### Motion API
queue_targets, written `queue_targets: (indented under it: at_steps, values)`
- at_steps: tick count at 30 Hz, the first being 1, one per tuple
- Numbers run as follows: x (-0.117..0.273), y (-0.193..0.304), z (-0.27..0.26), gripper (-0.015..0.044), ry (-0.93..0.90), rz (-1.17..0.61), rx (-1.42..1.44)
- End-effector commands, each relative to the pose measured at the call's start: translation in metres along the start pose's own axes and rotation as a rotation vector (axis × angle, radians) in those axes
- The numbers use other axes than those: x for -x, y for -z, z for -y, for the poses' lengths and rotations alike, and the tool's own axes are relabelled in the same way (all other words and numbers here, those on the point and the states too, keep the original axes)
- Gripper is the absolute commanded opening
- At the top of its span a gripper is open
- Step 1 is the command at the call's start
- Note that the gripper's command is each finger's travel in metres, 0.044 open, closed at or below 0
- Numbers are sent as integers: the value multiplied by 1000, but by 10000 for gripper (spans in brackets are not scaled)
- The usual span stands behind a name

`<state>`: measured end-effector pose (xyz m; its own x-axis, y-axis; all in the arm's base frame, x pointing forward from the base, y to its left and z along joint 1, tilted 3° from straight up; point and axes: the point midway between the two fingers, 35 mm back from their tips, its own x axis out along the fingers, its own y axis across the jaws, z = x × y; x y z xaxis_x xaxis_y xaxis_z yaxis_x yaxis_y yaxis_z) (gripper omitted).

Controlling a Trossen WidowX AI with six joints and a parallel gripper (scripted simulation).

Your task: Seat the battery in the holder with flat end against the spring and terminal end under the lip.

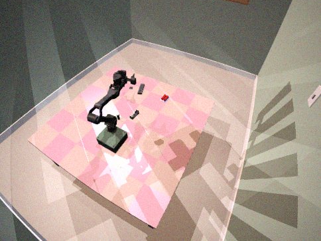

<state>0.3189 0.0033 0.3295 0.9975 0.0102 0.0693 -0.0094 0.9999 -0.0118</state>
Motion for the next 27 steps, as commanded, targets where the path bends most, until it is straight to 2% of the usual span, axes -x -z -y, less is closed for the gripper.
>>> queue_targets:
  at_steps: [1,4,7,15,22,27]
  values:
    - [-1,4,-2,374,-6,-19,-4]
    - [-5,64,-31,295,-83,-291,-42]
    - [7,119,-57,216,-143,-558,-53]
    - [84,212,-98,6,-233,-1155,40]
    - [167,244,-94,0,-189,-1612,216]
    - [169,244,-94,0,-185,-1626,224]
